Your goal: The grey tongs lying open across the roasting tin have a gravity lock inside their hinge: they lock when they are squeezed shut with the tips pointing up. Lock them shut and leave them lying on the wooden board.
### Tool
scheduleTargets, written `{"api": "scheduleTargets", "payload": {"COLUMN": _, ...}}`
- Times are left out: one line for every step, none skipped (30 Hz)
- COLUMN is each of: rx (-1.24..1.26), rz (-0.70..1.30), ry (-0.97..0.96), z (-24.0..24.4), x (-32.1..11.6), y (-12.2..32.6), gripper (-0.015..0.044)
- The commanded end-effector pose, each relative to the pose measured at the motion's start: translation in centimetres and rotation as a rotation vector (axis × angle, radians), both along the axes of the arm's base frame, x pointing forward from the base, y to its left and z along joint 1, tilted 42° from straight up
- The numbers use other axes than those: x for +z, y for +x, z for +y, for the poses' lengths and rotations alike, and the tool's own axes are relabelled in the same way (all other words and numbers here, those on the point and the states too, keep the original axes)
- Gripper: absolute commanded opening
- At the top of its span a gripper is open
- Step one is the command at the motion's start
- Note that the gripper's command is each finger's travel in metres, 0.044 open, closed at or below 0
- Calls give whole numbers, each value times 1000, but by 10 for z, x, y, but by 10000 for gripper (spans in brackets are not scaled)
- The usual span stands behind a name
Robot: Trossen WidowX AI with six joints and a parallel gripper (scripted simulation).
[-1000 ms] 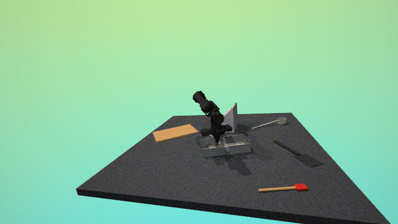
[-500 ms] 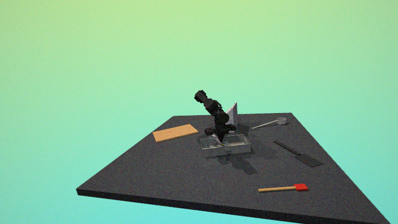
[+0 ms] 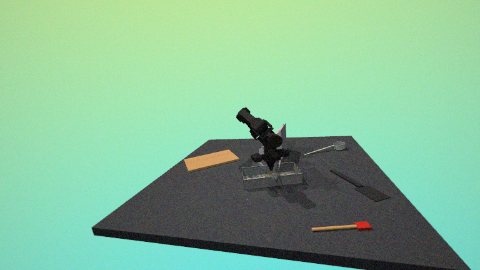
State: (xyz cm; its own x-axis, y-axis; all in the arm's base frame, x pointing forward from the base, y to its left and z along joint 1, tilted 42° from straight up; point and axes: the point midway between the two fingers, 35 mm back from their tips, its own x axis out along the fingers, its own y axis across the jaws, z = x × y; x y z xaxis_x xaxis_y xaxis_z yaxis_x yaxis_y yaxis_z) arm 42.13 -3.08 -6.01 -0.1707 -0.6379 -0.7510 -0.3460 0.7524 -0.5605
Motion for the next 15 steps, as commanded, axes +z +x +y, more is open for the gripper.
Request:
{"api": "scheduleTargets", "payload": {"rx": -6, "rz": 2, "ry": 3, "z": 5, "x": -6, "y": -4, "gripper": -150}}
{"api": "scheduleTargets", "payload": {"rx": -6, "rz": 2, "ry": 3, "z": 6, "x": -7, "y": -5, "gripper": -150}}
{"api": "scheduleTargets", "payload": {"rx": -6, "rz": 2, "ry": 3, "z": 8, "x": -8, "y": -6, "gripper": -150}}
{"api": "scheduleTargets", "payload": {"rx": -6, "rz": 2, "ry": 3, "z": 9, "x": -8, "y": -7, "gripper": -150}}
{"api": "scheduleTargets", "payload": {"rx": -6, "rz": 2, "ry": 3, "z": 10, "x": -9, "y": -7, "gripper": -150}}
{"api": "scheduleTargets", "payload": {"rx": -6, "rz": 2, "ry": 3, "z": 10, "x": -10, "y": -8, "gripper": -150}}
{"api": "scheduleTargets", "payload": {"rx": -6, "rz": 2, "ry": 3, "z": 11, "x": -10, "y": -8, "gripper": -150}}
{"api": "scheduleTargets", "payload": {"rx": -6, "rz": 2, "ry": 3, "z": 11, "x": -10, "y": -8, "gripper": -150}}
{"api": "scheduleTargets", "payload": {"rx": -6, "rz": 2, "ry": 3, "z": 11, "x": -10, "y": -8, "gripper": -150}}
{"api": "scheduleTargets", "payload": {"rx": 1, "rz": 2, "ry": -1, "z": 10, "x": -7, "y": -6, "gripper": -150}}
{"api": "scheduleTargets", "payload": {"rx": 1, "rz": 2, "ry": -1, "z": 10, "x": -7, "y": -6, "gripper": -150}}
{"api": "scheduleTargets", "payload": {"rx": 1, "rz": 2, "ry": -1, "z": 10, "x": -7, "y": -6, "gripper": -150}}
{"api": "scheduleTargets", "payload": {"rx": 1, "rz": 2, "ry": -1, "z": 10, "x": -7, "y": -6, "gripper": -150}}
{"api": "scheduleTargets", "payload": {"rx": 1, "rz": 2, "ry": -1, "z": 10, "x": -7, "y": -6, "gripper": -150}}
{"api": "scheduleTargets", "payload": {"rx": 1, "rz": 2, "ry": -1, "z": 10, "x": -7, "y": -6, "gripper": -150}}
